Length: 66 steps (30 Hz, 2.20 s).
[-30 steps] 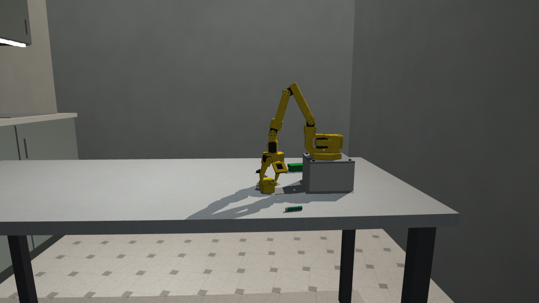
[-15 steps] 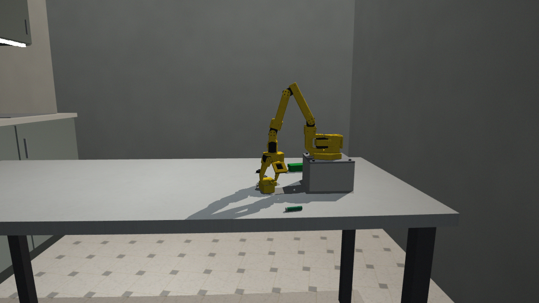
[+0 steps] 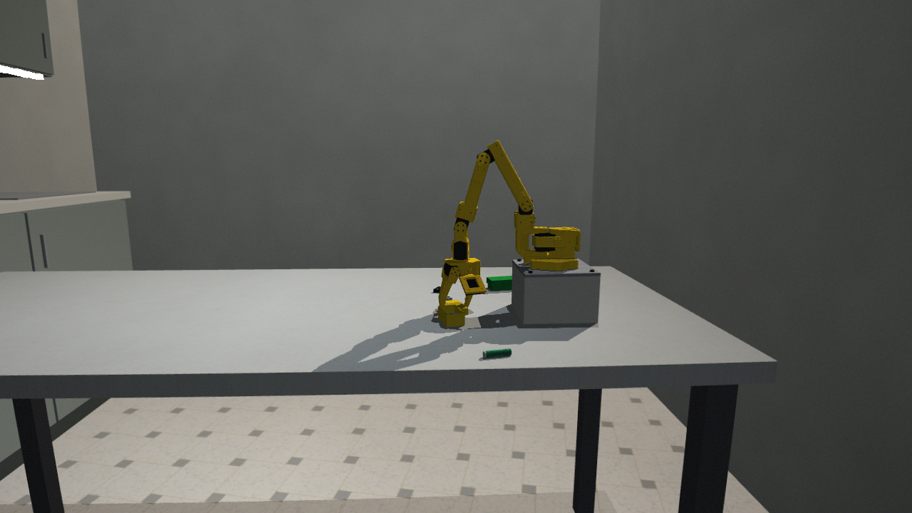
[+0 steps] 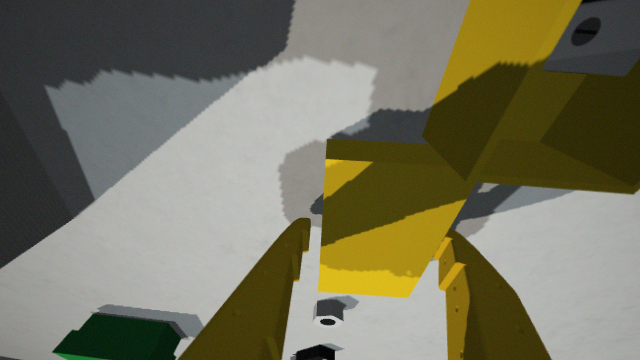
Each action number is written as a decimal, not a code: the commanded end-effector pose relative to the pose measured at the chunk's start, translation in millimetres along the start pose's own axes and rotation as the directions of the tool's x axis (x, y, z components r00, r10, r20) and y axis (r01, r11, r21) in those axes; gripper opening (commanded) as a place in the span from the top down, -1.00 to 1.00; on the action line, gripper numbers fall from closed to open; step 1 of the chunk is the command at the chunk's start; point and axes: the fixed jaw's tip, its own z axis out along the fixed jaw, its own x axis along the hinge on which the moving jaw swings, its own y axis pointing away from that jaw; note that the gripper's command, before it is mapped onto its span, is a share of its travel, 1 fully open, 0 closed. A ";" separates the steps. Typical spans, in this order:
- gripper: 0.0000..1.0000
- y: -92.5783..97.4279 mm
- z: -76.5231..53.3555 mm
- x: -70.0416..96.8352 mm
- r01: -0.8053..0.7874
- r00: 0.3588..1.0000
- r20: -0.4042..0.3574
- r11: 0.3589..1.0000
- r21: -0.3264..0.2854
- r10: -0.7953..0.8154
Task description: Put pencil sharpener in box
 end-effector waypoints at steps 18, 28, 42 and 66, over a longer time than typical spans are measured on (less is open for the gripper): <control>0.41 -1.6 2.3 0.7 -0.012 1.000 0.000 1.000 0.004 0.012; 0.42 -1.6 2.3 0.7 -0.012 1.000 0.000 1.000 0.004 0.012; 0.51 -1.6 2.3 0.7 -0.012 1.000 0.000 1.000 0.004 0.012; 0.56 -1.6 2.3 0.7 -0.012 1.000 0.000 1.000 0.004 0.012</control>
